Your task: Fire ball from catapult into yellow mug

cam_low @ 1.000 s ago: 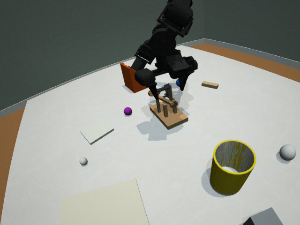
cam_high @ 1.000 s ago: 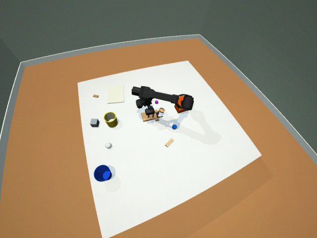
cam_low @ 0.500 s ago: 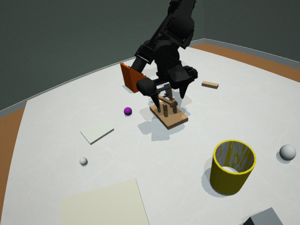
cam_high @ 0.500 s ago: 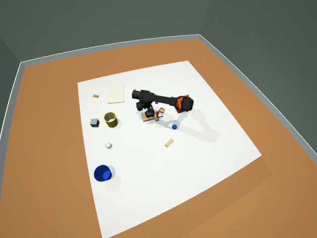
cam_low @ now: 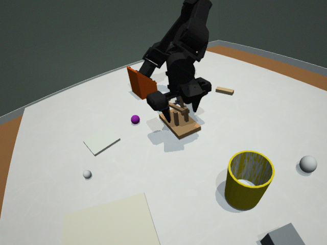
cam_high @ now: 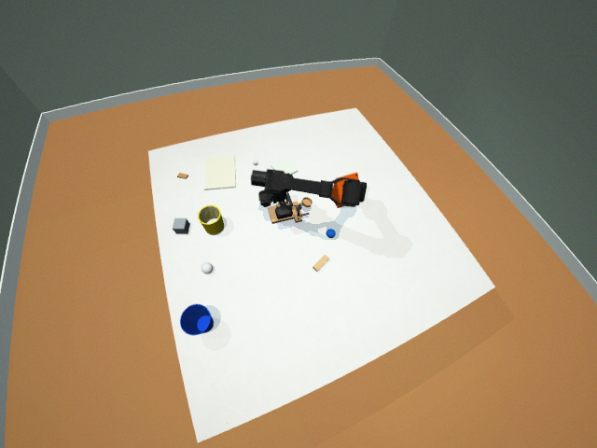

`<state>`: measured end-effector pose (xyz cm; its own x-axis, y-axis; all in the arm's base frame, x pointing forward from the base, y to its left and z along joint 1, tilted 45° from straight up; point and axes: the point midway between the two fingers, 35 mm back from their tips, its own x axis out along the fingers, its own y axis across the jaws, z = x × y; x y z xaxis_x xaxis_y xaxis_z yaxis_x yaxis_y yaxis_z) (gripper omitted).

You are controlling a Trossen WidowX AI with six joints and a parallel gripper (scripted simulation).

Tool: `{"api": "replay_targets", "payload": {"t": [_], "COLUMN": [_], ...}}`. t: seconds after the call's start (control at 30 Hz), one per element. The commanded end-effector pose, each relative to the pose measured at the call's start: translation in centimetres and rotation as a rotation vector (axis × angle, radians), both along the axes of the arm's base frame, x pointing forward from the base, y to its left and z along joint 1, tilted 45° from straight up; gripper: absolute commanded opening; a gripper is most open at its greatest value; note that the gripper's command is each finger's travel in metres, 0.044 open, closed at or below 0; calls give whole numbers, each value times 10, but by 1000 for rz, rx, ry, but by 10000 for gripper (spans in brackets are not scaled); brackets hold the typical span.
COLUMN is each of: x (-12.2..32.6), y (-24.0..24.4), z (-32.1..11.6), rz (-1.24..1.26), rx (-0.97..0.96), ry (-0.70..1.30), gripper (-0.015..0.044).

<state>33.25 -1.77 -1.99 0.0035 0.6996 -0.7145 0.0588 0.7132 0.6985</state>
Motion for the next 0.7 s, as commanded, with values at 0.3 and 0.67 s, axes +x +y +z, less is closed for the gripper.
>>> {"api": "replay_targets", "payload": {"t": [0.3, 0.67], "x": [-1, -1], "y": [10, 10], "z": [-9, -9], "rz": [1, 1], "rx": [2, 2], "ry": [1, 1], "gripper": [414, 145]}}
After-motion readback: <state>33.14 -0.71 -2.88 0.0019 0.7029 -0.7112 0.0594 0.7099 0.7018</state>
